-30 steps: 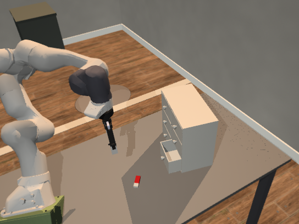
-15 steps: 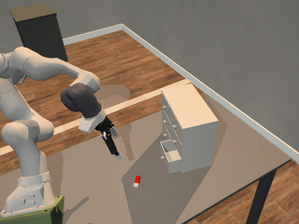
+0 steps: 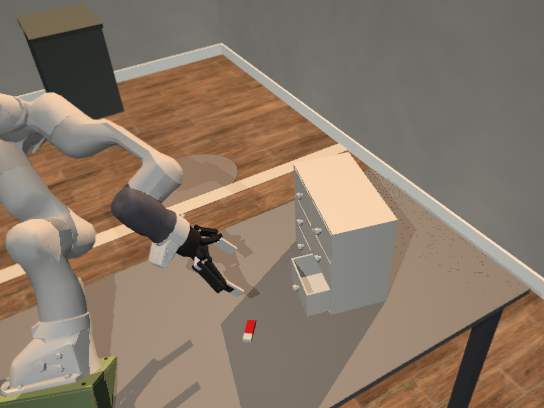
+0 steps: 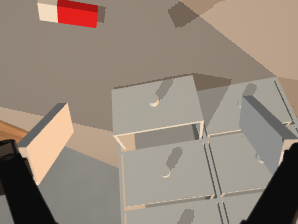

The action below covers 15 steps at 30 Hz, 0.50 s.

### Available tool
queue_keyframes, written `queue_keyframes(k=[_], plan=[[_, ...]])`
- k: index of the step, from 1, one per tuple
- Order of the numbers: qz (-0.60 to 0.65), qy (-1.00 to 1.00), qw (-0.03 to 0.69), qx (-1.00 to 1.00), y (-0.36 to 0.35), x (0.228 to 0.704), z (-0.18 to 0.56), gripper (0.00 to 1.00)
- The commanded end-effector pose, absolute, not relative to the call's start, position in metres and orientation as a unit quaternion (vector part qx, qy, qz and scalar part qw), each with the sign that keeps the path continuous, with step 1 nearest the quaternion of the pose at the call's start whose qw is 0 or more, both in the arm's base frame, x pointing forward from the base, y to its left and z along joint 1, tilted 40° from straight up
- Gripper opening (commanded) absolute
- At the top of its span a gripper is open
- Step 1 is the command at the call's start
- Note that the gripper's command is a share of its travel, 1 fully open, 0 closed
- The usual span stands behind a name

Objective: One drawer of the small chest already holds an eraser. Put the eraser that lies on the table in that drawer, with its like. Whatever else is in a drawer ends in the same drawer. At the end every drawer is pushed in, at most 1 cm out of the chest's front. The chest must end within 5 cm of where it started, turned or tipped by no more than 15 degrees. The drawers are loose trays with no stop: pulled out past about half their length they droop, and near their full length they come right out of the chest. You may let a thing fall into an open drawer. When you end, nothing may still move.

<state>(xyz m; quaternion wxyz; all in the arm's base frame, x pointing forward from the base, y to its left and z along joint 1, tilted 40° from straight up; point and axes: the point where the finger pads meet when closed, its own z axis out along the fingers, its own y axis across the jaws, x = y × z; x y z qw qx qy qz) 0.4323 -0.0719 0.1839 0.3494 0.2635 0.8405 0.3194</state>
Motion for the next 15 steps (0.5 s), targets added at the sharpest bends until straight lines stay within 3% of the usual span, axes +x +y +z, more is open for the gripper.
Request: queue_keyframes(k=[1, 15], plan=[[0.271, 0.830, 0.432, 0.227, -0.084, 0.446, 0.178, 1.00], [0.262, 0.813, 0.464, 0.237, -0.081, 0.456, 0.172, 1.00]])
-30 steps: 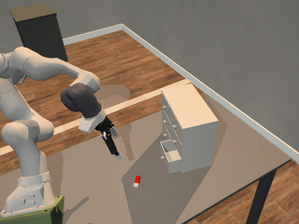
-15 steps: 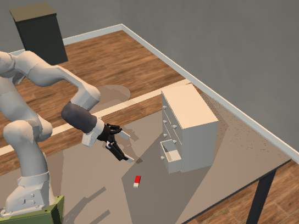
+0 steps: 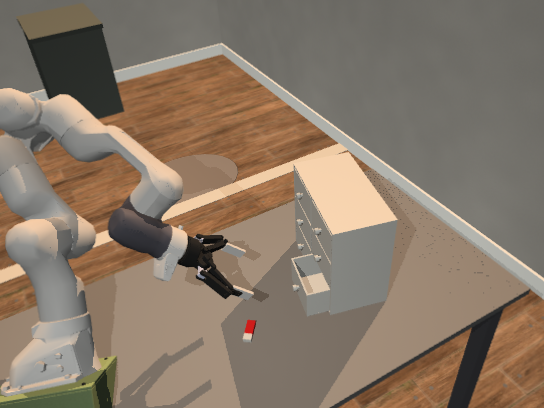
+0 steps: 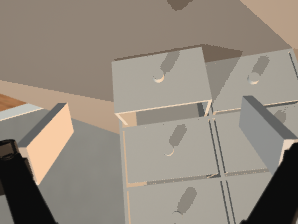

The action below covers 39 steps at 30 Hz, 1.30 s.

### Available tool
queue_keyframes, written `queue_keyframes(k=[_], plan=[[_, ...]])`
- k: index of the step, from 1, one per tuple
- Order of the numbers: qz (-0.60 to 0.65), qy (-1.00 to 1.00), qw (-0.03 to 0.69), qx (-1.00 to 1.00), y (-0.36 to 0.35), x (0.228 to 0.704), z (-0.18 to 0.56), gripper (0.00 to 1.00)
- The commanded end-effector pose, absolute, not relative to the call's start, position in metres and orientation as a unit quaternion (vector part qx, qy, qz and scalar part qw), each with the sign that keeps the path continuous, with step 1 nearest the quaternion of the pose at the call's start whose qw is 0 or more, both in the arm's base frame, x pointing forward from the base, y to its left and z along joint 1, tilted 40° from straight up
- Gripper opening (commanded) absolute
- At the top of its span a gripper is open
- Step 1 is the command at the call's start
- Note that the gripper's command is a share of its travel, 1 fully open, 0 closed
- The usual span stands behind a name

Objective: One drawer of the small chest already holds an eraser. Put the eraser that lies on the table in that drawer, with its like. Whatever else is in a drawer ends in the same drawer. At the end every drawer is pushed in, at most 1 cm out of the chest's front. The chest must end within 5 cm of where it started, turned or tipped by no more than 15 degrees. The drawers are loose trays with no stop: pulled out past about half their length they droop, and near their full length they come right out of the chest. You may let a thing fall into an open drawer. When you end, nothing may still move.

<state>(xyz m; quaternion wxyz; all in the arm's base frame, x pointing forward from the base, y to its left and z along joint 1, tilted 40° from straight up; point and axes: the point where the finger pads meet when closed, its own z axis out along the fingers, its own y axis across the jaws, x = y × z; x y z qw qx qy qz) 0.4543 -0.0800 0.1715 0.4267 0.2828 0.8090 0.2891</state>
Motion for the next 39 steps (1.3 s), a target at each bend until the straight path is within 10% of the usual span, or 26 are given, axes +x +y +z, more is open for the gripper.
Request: queue_keyframes(k=[1, 2, 39], plan=[[0.262, 0.813, 0.464, 0.237, -0.081, 0.456, 0.172, 1.00], [0.262, 0.813, 0.464, 0.237, -0.081, 0.456, 0.172, 0.00], [0.262, 0.813, 0.464, 0.237, -0.070, 0.480, 0.154, 0.00]])
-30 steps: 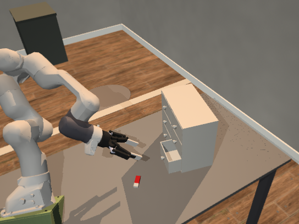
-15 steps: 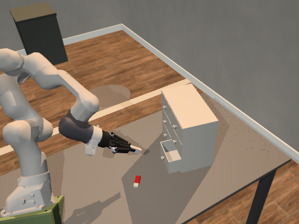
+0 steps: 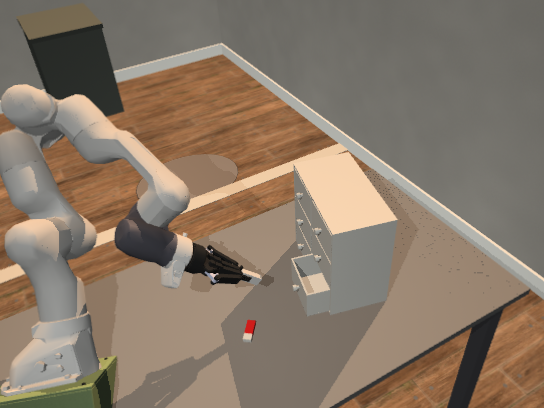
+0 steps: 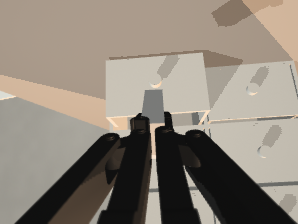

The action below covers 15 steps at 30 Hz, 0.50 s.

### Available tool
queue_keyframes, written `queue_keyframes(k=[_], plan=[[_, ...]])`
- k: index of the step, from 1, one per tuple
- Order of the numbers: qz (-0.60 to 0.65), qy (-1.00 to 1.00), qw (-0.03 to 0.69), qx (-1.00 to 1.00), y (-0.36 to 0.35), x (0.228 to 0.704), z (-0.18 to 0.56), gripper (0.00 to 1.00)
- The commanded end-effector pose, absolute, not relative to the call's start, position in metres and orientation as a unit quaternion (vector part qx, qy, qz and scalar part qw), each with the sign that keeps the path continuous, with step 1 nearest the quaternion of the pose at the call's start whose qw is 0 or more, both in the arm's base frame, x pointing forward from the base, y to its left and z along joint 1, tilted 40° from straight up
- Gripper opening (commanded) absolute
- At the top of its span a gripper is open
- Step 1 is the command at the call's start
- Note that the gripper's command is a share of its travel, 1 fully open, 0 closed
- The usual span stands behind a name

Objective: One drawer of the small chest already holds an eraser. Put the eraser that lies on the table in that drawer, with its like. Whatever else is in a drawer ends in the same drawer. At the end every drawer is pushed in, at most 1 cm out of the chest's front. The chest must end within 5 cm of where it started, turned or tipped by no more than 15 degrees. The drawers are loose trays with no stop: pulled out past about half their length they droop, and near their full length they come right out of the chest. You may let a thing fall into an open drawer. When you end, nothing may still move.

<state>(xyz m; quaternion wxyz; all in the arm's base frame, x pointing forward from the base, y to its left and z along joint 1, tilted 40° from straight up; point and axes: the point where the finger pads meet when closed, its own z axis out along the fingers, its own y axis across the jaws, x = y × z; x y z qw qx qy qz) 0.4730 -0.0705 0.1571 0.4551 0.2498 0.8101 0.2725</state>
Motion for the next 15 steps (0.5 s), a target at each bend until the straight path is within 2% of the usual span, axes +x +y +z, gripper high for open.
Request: queue_keyframes(k=[1, 15], plan=[[0.262, 0.813, 0.464, 0.237, -0.068, 0.484, 0.151, 0.00], [0.262, 0.813, 0.464, 0.237, -0.045, 0.532, 0.114, 0.00]])
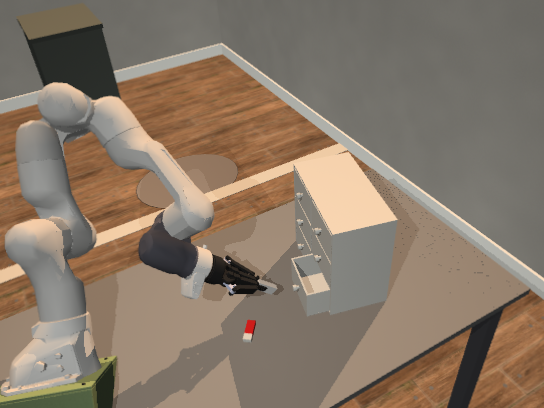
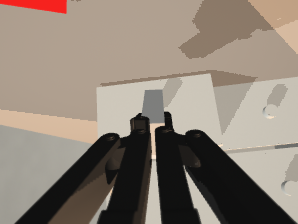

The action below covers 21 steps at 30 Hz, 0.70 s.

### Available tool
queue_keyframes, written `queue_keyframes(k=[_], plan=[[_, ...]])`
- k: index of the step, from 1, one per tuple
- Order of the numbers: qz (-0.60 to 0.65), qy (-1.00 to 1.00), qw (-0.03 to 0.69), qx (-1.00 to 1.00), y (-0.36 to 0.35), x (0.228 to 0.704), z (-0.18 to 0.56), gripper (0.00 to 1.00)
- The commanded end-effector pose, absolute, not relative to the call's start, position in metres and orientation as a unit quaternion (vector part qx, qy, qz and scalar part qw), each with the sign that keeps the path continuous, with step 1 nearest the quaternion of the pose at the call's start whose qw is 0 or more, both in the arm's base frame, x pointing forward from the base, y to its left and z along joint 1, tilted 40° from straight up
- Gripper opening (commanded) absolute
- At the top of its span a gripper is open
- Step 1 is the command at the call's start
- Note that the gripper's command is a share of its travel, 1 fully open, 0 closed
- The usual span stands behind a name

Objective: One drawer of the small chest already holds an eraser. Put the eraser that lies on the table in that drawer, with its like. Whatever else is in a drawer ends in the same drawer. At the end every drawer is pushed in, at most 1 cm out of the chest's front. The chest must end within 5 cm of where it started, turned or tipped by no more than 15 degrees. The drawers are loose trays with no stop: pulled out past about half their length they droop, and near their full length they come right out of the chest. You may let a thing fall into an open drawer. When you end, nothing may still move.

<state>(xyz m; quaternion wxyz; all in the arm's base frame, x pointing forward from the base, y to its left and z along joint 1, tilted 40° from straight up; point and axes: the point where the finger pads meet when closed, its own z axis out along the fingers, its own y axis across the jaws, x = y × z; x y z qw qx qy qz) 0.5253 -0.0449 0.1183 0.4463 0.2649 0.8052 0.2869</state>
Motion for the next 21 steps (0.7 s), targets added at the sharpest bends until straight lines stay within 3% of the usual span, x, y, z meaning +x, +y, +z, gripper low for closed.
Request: queue_keyframes(k=[1, 21], plan=[[0.262, 0.813, 0.464, 0.237, -0.0454, 0.5317, 0.1138, 0.00], [0.262, 0.813, 0.464, 0.237, -0.0423, 0.5383, 0.1087, 0.00]])
